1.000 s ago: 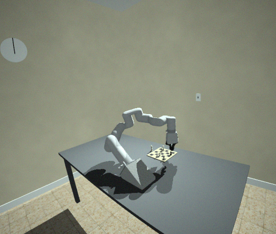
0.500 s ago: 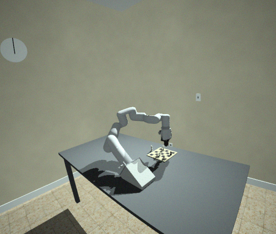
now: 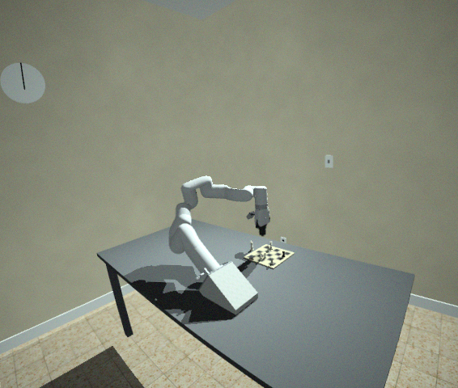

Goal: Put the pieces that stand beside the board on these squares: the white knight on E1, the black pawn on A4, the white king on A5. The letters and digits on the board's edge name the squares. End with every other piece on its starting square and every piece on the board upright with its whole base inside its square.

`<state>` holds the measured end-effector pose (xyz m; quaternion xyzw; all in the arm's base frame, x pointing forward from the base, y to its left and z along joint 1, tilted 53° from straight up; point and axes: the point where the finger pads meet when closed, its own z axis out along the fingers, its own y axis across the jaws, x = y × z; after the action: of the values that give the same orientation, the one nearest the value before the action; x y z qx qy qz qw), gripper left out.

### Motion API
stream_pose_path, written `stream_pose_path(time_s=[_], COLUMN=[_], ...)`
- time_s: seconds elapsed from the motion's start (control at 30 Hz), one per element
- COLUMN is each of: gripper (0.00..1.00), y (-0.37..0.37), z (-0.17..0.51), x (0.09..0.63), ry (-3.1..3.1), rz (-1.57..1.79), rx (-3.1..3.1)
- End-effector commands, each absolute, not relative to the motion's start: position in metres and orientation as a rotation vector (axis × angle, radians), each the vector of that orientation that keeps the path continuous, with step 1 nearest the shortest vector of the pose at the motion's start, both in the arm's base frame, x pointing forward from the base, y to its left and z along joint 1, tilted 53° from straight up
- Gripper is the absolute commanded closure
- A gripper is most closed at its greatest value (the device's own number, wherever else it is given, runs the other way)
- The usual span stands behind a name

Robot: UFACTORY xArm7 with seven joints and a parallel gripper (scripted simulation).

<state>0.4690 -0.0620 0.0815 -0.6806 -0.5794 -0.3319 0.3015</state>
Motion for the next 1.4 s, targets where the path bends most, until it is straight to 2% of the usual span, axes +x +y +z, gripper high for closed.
stream_pose_path(time_s=[0.0, 0.4, 1.37], gripper=[1.0, 1.0, 1.0], y=[-0.063, -0.058, 0.012], z=[0.084, 0.079, 0.026], x=[0.471, 0.471, 0.482], ry=[-1.542, -1.542, -1.542], rz=[-0.885, -0.885, -0.885], rx=[-1.807, -1.807, -1.807])
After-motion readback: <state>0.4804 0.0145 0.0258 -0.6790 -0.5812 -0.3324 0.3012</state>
